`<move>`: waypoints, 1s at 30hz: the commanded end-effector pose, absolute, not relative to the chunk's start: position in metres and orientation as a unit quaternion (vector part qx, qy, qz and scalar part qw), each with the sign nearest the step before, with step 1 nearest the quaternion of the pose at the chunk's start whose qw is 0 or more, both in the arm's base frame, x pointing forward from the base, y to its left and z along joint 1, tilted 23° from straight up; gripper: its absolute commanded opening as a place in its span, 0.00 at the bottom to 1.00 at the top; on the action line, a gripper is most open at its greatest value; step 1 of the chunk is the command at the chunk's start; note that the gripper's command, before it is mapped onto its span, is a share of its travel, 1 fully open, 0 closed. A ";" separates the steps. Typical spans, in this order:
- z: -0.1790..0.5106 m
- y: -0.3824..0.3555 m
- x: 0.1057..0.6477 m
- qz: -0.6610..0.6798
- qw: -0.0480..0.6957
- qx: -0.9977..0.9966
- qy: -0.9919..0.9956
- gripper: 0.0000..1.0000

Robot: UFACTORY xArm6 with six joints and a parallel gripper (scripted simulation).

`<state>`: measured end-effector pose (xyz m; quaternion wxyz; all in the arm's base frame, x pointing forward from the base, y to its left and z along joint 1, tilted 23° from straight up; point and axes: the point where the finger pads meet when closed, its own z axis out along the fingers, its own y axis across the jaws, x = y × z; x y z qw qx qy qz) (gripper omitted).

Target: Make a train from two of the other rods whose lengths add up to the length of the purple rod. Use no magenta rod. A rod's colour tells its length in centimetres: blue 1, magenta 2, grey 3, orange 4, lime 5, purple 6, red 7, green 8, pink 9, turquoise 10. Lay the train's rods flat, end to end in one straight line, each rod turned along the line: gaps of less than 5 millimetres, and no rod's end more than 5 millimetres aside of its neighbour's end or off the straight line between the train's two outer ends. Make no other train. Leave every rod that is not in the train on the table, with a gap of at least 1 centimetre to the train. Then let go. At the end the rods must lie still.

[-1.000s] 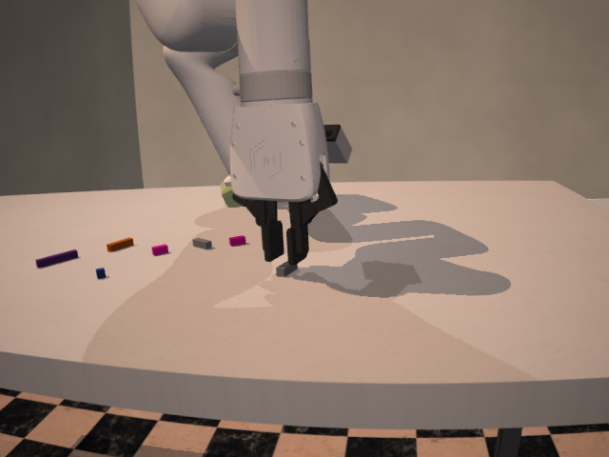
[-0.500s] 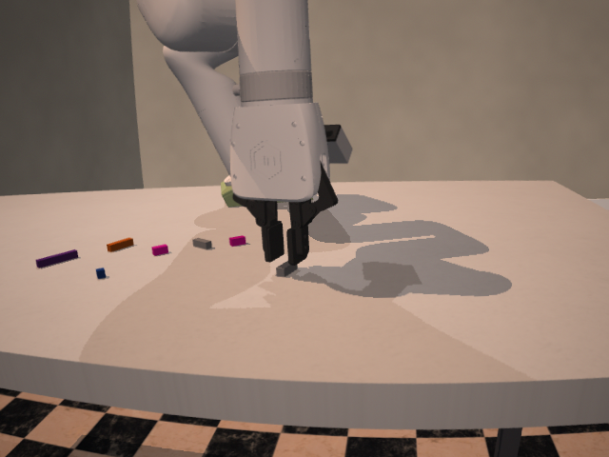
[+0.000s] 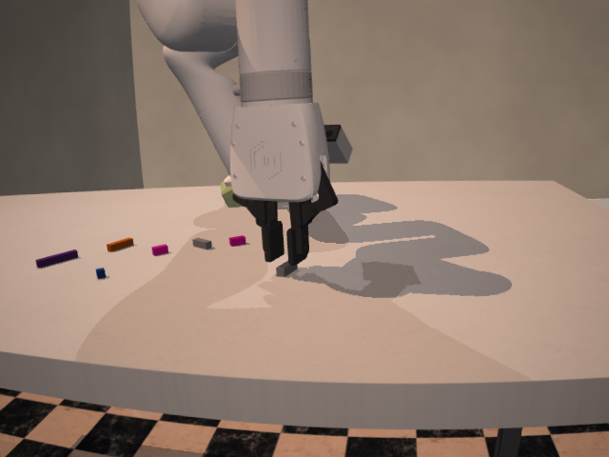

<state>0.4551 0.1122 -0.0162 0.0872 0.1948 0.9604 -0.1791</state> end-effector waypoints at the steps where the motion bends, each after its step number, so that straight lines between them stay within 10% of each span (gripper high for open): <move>1: -0.015 0.113 0.456 -0.178 0.089 0.195 0.960 0.24; 30: -0.019 0.112 0.457 -0.178 0.089 0.195 0.960 0.24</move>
